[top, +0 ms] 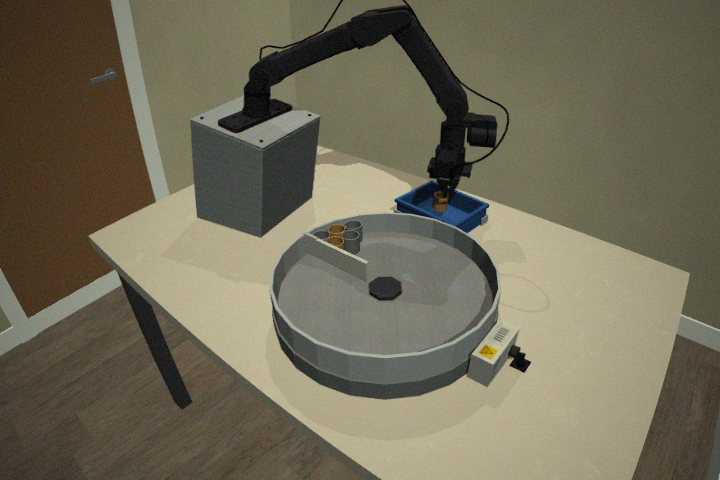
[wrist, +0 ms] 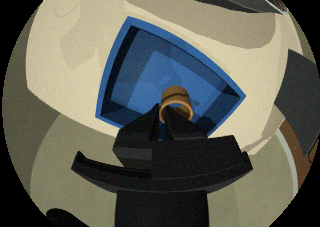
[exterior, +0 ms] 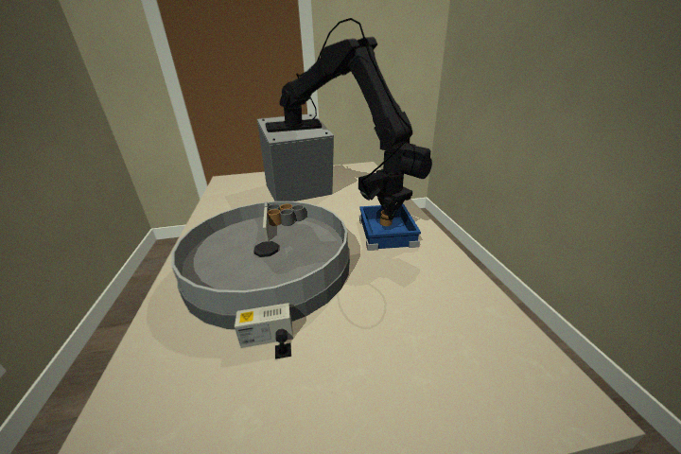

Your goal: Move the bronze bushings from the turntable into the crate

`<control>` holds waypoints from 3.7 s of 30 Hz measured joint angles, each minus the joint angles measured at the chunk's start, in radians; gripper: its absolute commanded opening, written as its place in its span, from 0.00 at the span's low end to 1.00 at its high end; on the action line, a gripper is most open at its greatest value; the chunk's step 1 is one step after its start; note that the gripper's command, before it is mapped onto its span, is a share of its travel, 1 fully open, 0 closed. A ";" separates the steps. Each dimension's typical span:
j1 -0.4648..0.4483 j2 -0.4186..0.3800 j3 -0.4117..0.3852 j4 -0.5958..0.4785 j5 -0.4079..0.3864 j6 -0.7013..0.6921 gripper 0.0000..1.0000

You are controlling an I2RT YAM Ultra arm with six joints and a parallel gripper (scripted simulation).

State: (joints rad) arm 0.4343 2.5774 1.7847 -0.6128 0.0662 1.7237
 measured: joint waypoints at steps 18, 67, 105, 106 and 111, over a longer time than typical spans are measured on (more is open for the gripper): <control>0.000 0.045 0.023 0.030 0.000 -0.002 0.00; -0.001 0.057 0.045 0.024 0.000 -0.003 0.00; -0.003 0.057 0.050 0.024 0.000 -0.003 0.00; -0.003 0.057 0.050 0.024 0.000 -0.003 0.00; -0.003 0.052 0.034 0.032 0.000 -0.003 0.00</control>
State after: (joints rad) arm 0.4313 2.6293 1.8191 -0.5808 0.0658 1.7206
